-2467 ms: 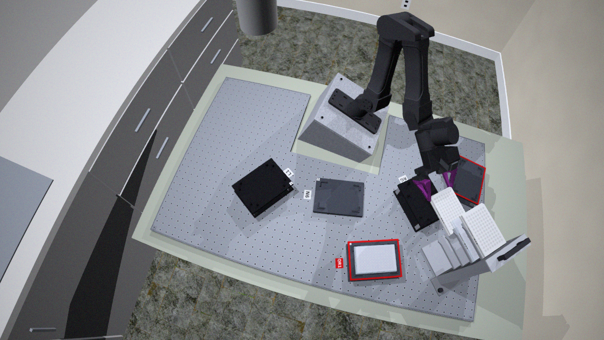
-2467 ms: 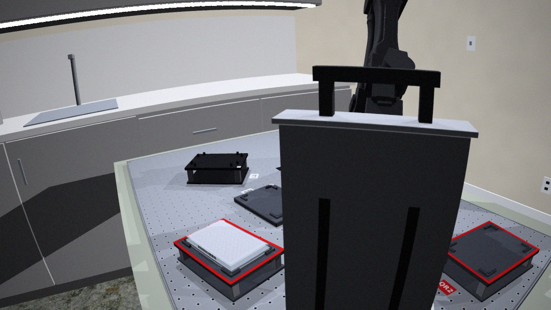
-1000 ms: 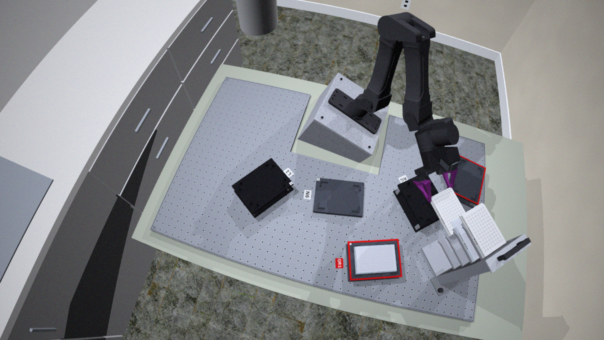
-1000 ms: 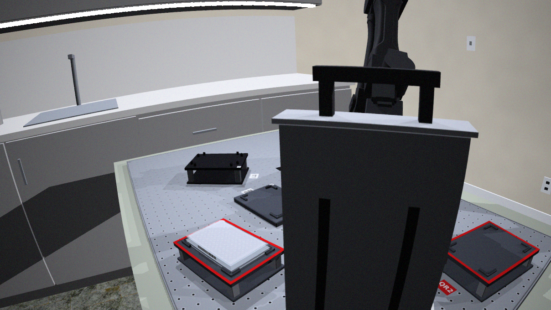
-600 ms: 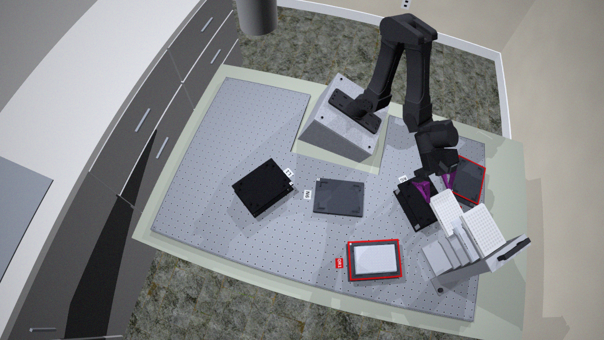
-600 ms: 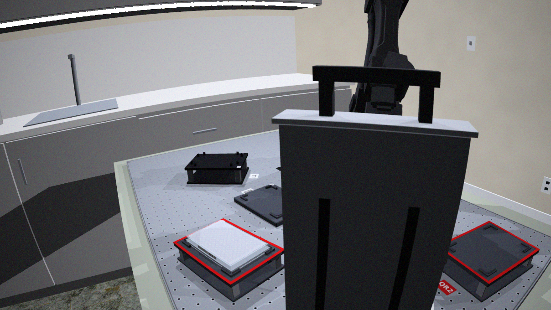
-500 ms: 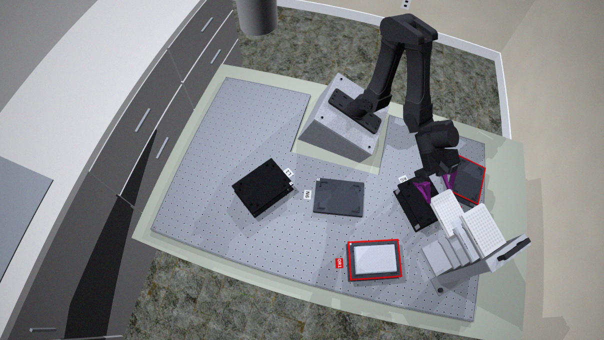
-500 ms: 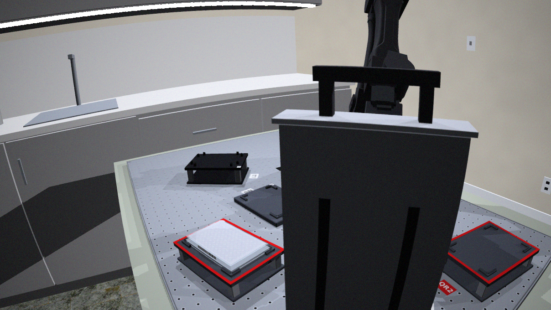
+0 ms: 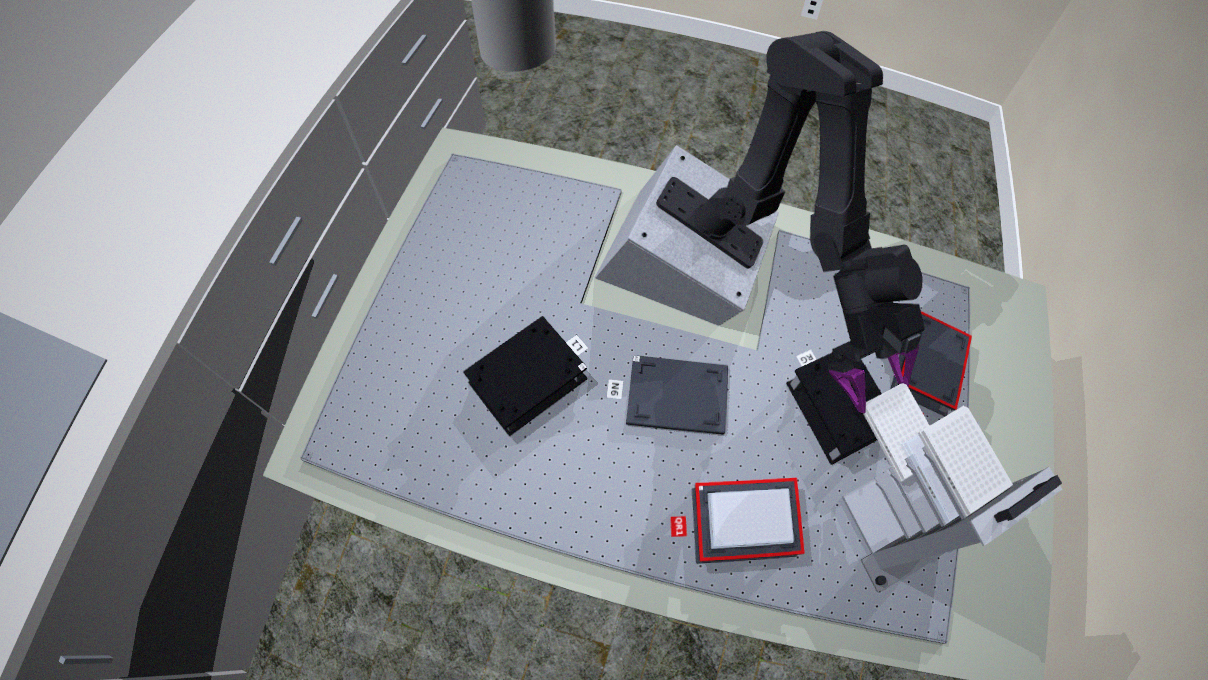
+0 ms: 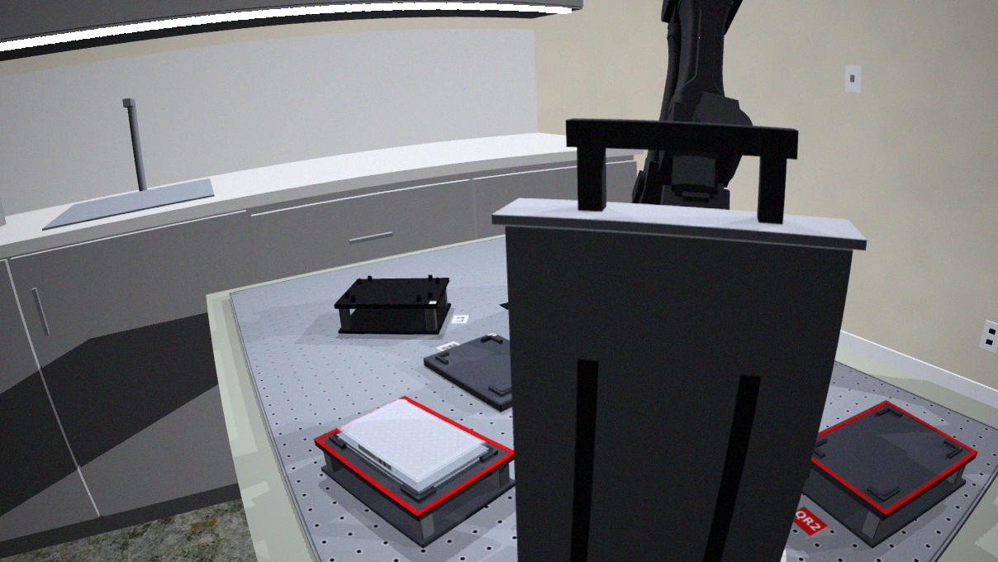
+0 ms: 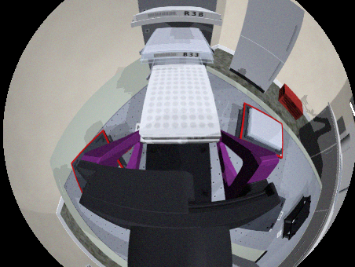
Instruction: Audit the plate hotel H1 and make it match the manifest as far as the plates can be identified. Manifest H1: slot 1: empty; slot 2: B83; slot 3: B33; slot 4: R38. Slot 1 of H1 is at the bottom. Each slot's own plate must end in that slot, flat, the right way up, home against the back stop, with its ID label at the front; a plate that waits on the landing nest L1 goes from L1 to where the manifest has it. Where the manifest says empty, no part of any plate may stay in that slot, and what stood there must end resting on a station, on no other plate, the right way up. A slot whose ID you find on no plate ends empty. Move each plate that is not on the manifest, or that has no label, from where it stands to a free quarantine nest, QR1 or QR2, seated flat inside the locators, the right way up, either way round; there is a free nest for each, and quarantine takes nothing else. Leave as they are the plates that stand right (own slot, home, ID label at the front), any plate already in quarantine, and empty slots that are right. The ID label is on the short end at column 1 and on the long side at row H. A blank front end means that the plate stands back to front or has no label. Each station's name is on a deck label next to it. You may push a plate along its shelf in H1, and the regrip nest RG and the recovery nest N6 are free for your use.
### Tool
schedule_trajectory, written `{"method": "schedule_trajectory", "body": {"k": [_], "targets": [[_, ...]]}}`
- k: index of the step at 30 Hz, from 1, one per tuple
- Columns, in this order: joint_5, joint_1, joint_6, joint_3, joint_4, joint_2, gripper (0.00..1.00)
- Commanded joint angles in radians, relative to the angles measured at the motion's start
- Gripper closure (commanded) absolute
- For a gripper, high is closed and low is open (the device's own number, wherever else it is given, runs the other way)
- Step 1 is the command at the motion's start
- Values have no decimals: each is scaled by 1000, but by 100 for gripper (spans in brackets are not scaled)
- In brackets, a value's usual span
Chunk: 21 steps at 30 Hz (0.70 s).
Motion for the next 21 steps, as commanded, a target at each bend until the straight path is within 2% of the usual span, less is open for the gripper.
{"method": "schedule_trajectory", "body": {"k": [1, 21], "targets": [[-1, -13, -9, 43, 42, 16, 14], [-3, -20, -10, 78, 67, 76, 14]]}}
